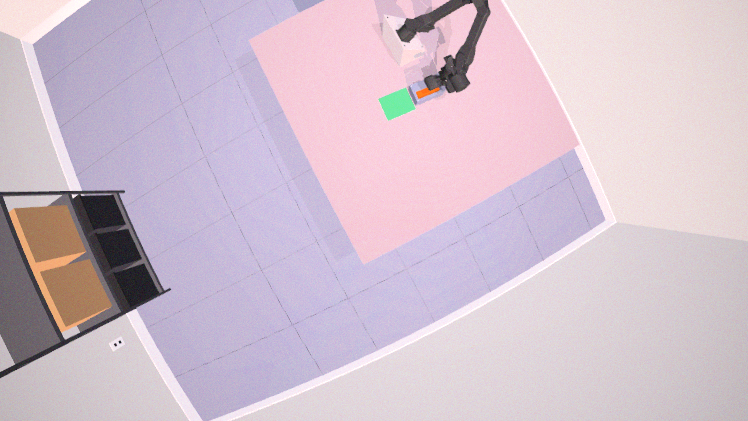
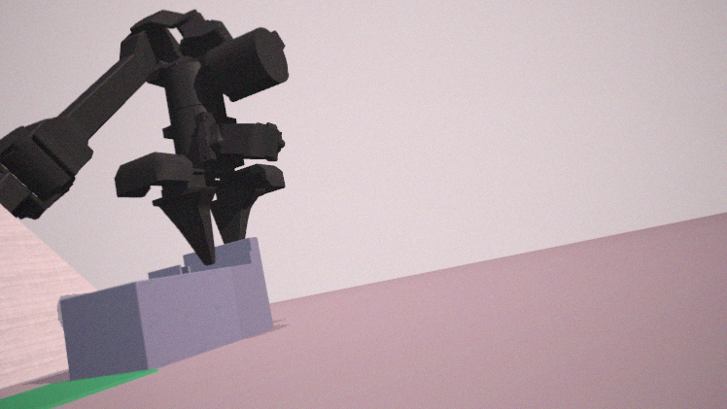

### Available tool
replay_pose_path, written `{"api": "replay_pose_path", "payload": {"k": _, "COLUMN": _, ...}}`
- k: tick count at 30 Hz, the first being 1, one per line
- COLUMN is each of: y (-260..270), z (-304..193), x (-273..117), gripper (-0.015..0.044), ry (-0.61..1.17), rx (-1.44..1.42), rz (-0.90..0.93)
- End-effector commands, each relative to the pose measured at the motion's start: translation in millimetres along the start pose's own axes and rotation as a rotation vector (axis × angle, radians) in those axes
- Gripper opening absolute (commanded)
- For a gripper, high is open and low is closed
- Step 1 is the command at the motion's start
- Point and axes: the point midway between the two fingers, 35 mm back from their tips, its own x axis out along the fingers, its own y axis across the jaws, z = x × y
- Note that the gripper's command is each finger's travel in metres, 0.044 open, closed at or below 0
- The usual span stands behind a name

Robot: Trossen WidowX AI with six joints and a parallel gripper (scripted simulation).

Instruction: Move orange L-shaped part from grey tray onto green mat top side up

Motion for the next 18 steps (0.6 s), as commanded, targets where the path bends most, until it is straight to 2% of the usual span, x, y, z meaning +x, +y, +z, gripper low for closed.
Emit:
{"api": "replay_pose_path", "payload": {"k": 1, "y": 0.0, "z": -2.1, "x": 6.1, "gripper": 0.018, "ry": 0.006, "rx": 0.007, "rz": 0.004}}
{"api": "replay_pose_path", "payload": {"k": 18, "y": 0.3, "z": -2.6, "x": 33.0, "gripper": 0.018, "ry": 0.007, "rx": 0.007, "rz": 0.005}}
